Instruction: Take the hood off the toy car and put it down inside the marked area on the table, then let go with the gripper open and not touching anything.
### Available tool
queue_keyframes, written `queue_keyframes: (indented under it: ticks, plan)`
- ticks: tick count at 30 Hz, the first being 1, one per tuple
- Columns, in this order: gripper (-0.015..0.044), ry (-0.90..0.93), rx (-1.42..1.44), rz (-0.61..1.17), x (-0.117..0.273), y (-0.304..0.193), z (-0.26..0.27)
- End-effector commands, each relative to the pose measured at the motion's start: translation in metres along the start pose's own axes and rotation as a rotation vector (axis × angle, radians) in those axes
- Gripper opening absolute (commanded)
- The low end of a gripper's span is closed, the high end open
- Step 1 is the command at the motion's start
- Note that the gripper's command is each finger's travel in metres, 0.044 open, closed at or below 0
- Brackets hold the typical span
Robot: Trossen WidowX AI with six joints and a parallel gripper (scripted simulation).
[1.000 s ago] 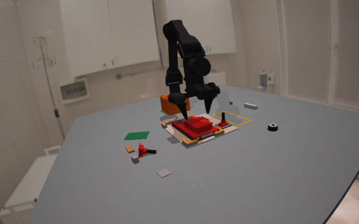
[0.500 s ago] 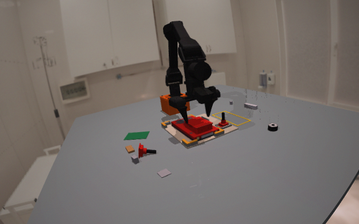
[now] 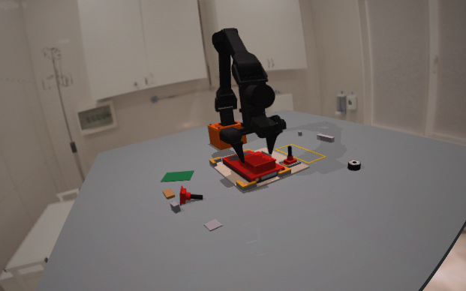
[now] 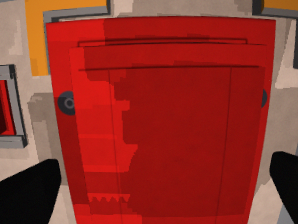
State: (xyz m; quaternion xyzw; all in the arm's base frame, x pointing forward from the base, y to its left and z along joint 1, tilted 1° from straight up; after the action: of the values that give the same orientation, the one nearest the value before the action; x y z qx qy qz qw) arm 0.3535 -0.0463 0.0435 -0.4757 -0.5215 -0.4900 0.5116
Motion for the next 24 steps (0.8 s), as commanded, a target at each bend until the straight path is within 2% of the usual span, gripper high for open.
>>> queue_keyframes:
  ticks: [1,24]
  plan:
    - [0.0440,-0.005,0.003,0.002,-0.003,0.000,0.000]
    - [0.0440,-0.005,0.003,0.002,-0.014,0.000,-0.001]
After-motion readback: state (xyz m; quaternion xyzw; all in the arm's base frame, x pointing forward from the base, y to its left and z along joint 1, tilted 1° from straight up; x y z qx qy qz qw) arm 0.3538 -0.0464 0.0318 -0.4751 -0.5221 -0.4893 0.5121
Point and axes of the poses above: the point midway between the two fingers, 35 mm back from their tips, its own x axis back along the fingers, its own z axis across the jaws, y = z × x, the point moved 4 cm from there along x, back along the fingers
